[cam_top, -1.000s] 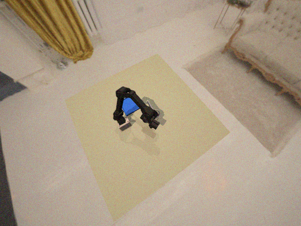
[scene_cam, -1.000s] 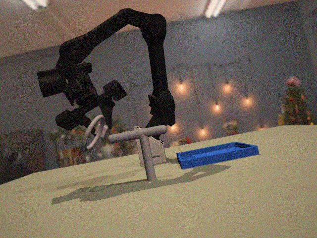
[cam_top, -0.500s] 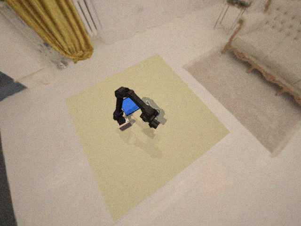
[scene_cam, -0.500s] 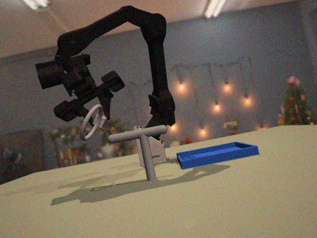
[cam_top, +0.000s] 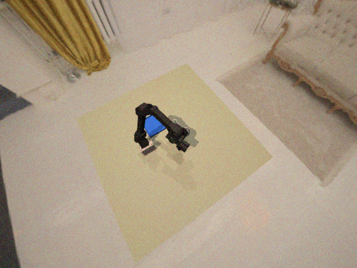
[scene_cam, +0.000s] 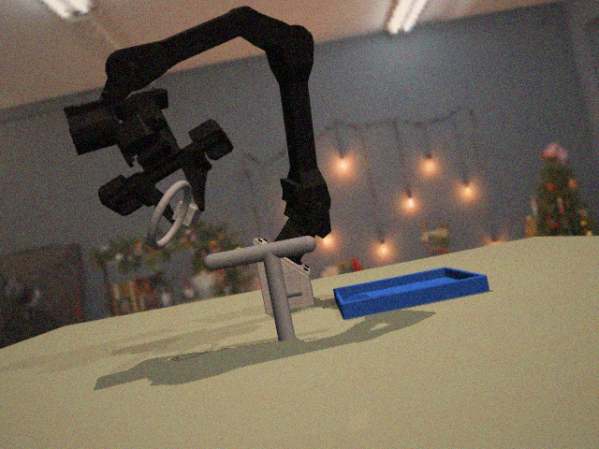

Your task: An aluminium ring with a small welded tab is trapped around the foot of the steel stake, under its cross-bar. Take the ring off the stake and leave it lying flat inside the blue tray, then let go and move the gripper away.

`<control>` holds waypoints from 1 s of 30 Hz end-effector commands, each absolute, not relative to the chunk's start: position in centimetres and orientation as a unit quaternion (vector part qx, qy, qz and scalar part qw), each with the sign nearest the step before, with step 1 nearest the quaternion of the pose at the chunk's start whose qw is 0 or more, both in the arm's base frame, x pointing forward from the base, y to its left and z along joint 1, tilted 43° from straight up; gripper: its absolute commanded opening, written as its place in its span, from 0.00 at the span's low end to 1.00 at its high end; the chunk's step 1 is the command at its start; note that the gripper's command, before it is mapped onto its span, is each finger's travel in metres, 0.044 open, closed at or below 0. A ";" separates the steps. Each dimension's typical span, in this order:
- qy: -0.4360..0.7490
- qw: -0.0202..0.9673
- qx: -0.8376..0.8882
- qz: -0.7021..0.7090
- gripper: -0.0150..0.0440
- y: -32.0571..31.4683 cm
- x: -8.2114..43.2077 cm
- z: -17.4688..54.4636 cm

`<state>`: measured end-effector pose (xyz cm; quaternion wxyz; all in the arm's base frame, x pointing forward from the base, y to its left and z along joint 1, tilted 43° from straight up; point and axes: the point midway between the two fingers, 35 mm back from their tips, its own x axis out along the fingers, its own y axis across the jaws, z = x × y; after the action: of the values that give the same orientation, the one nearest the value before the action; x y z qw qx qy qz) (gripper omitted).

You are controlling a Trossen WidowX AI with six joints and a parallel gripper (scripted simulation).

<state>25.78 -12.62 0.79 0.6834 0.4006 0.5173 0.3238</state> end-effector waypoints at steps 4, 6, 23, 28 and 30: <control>0.518 0.685 0.399 0.323 0.25 -12.9 27.0 0.8; 0.518 0.685 0.398 0.322 0.25 -13.0 27.3 0.8; 0.518 0.686 0.398 0.322 0.25 -13.1 30.1 0.7; 0.518 0.686 0.398 0.322 0.25 -13.0 30.9 0.7; 0.518 0.686 0.398 0.322 0.25 -13.0 31.3 0.7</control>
<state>30.48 -12.98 0.59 0.6846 0.3966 0.5200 0.3219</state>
